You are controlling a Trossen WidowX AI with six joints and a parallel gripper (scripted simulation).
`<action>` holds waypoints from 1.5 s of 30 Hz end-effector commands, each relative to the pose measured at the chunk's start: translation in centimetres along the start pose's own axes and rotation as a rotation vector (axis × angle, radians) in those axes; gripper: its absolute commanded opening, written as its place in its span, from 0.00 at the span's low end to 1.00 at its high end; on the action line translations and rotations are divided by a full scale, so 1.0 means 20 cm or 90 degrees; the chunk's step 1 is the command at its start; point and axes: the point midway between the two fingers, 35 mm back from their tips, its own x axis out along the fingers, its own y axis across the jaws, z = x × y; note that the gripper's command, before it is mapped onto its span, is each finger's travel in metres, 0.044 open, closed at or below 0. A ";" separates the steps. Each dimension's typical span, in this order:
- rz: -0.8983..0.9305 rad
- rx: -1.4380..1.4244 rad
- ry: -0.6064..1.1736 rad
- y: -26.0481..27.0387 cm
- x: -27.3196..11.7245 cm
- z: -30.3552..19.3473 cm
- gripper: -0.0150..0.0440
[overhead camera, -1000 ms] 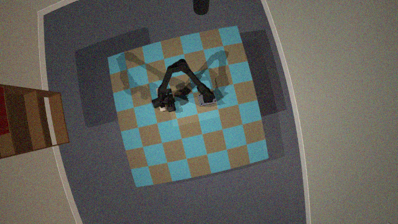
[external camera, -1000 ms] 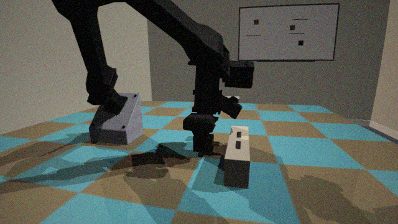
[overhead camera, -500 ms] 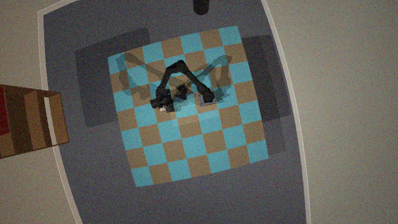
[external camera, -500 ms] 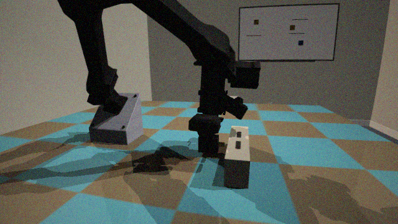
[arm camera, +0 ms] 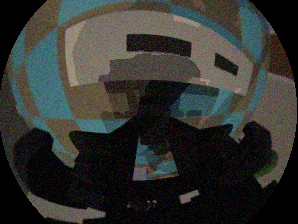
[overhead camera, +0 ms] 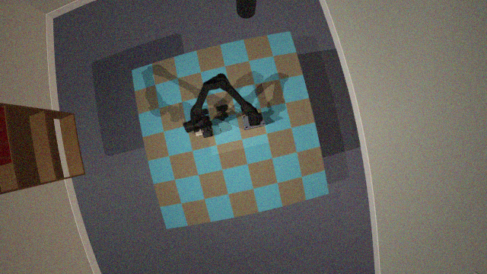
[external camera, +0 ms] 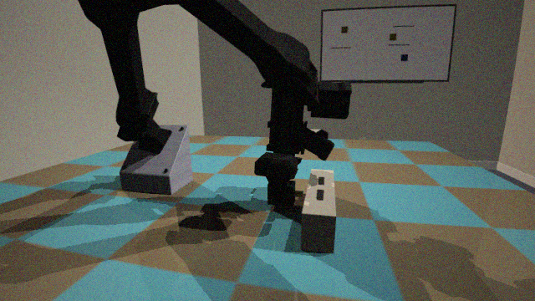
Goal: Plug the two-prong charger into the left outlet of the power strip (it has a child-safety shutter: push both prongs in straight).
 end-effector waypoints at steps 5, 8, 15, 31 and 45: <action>0.004 0.001 0.000 0.01 -0.01 0.00 0.25; 0.004 0.001 0.000 0.01 -0.01 0.00 0.25; 0.004 0.001 0.000 0.01 -0.01 0.01 0.25; 0.004 0.001 -0.001 0.01 -0.01 0.02 0.25; 0.004 0.002 -0.001 0.01 -0.01 0.04 0.25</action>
